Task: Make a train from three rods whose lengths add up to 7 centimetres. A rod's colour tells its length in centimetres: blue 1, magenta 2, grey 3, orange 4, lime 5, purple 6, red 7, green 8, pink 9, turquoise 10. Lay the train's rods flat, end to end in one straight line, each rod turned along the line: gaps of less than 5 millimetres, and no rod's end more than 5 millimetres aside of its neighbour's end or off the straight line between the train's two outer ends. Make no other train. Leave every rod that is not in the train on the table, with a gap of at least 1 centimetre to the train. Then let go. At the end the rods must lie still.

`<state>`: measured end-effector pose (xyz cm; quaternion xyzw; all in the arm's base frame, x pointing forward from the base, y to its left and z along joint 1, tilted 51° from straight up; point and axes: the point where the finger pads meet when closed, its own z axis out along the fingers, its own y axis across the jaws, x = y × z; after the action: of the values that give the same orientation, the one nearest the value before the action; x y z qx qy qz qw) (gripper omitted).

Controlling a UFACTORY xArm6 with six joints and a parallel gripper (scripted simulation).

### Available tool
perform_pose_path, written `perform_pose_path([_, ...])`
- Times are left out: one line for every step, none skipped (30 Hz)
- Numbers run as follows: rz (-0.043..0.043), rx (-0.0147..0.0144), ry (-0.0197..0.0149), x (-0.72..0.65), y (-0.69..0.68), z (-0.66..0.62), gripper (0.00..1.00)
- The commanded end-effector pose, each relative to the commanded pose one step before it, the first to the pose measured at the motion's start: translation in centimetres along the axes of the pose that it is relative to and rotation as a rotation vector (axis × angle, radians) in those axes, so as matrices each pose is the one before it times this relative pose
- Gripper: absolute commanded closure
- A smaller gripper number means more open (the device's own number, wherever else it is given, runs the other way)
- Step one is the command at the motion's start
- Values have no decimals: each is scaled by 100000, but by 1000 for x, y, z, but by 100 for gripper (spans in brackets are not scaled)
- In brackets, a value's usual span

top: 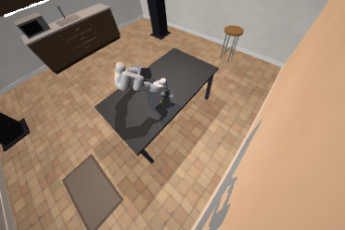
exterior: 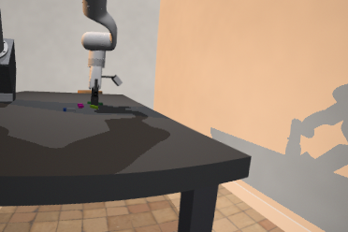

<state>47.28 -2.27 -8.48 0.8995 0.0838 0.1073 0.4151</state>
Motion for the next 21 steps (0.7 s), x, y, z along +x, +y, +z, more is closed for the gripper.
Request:
perform_pose_path([51,89,264,116,-21,-103,96])
perform_pose_path([0,0,0,0,0,0,96])
perform_pose_path([0,0,0,0,0,0,96])
perform_pose_path([0,0,0,0,0,-7,96])
perform_pose_path([0,0,0,0,0,-46,96])
perform_pose_path([0,-1,0,0,0,-113,96])
perform_pose_path([0,0,0,0,0,-201,96])
perform_pose_path([0,0,0,0,0,-299,96])
perform_pose_path([0,0,0,0,0,-400,96])
perform_pose_path([0,0,0,0,0,-496,96])
perform_pose_path([0,0,0,0,0,-584,96])
perform_pose_path([0,0,0,0,0,0,96])
perform_pose_path([0,0,0,0,0,0,96])
perform_pose_path([0,0,0,0,0,-658,96])
perform_pose_path([0,1,0,-1,0,-715,96])
perform_pose_path([0,-1,1,1,0,-753,96])
perform_pose_path([0,1,0,-1,0,-771,96])
perform_pose_path([0,-1,0,1,0,-769,96])
perform_pose_path([0,1,0,-1,0,-747,96])
perform_pose_path([0,-1,0,1,0,-706,96])
perform_pose_path([0,1,0,0,0,-646,96])
